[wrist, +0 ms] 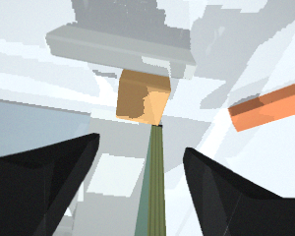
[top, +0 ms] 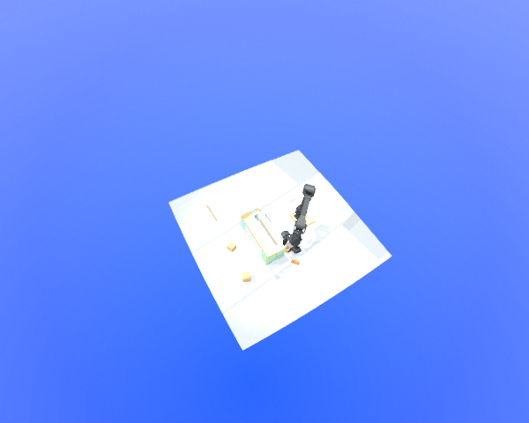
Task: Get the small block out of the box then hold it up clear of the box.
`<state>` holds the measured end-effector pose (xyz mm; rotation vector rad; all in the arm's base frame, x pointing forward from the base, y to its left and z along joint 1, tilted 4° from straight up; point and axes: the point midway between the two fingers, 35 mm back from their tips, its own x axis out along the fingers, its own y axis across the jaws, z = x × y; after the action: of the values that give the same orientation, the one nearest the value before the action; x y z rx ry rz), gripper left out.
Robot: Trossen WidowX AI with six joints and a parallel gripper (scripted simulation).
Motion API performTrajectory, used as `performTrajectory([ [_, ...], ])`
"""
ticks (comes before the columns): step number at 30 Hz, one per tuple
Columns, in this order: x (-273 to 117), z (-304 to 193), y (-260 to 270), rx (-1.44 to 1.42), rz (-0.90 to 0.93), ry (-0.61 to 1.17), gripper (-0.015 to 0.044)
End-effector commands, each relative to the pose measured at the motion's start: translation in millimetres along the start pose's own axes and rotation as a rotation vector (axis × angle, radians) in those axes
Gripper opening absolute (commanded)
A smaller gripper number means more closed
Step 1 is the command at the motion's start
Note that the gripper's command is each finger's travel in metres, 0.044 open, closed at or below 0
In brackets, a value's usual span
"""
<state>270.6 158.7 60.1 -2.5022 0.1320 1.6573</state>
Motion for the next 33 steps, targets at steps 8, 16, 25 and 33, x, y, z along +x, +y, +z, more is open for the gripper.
performTrajectory([
  [8, 19.1, 11.2, 3.2, 0.0, 0.015, -0.011, 0.0285],
  [16, 30.0, 17.4, 4.2, 0.0, 0.015, -0.011, 0.0285],
  [25, 37.2, 21.8, 5.1, -0.001, 0.015, -0.011, 0.0259],
  [33, 37.2, 21.8, 5.1, -0.001, 0.015, -0.011, 0.0088],
])
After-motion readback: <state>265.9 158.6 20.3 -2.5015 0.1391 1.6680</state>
